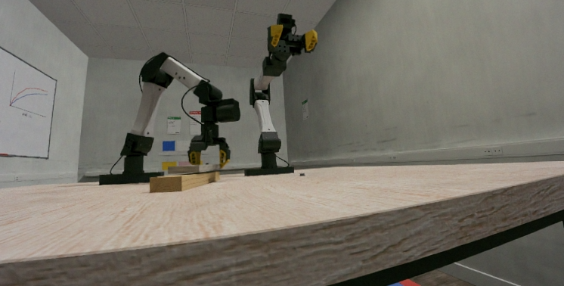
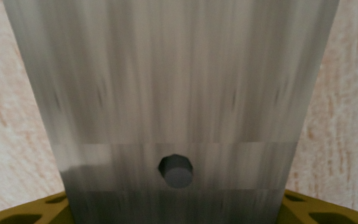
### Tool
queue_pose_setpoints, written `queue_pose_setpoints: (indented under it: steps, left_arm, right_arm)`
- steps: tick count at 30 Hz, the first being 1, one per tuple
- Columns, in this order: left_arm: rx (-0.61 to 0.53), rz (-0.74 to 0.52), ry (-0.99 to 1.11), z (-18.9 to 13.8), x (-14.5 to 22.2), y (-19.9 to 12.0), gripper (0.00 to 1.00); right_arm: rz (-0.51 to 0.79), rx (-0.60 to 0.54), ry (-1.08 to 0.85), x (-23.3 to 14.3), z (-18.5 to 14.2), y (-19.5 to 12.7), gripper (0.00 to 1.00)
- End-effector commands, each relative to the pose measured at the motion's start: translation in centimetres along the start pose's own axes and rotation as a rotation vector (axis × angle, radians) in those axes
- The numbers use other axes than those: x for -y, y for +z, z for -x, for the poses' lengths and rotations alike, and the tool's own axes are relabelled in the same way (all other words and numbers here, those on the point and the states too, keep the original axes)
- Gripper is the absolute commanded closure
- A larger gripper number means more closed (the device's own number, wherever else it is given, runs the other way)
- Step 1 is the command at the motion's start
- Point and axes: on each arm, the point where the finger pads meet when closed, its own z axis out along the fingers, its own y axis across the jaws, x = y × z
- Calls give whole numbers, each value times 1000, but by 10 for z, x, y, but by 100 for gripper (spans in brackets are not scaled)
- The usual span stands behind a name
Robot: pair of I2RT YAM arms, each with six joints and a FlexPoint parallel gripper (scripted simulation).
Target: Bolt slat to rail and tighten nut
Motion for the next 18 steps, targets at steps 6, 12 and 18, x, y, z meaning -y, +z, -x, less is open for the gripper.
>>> queue_pose_setpoints:
  steps: [6, 12, 18]
  left_arm:
    - [16, -6, 5, 6, 1, -2, 0]
    - [16, -6, 5, 6, 1, -2, 0]
    - [16, -6, 5, 6, 1, -2, 0]
  right_arm:
    - [25, 25, -5, -6, 6, 5, 33]
    - [20, 24, -6, -5, 6, 8, 33]
    - [15, 22, -6, -4, 6, 11, 33]
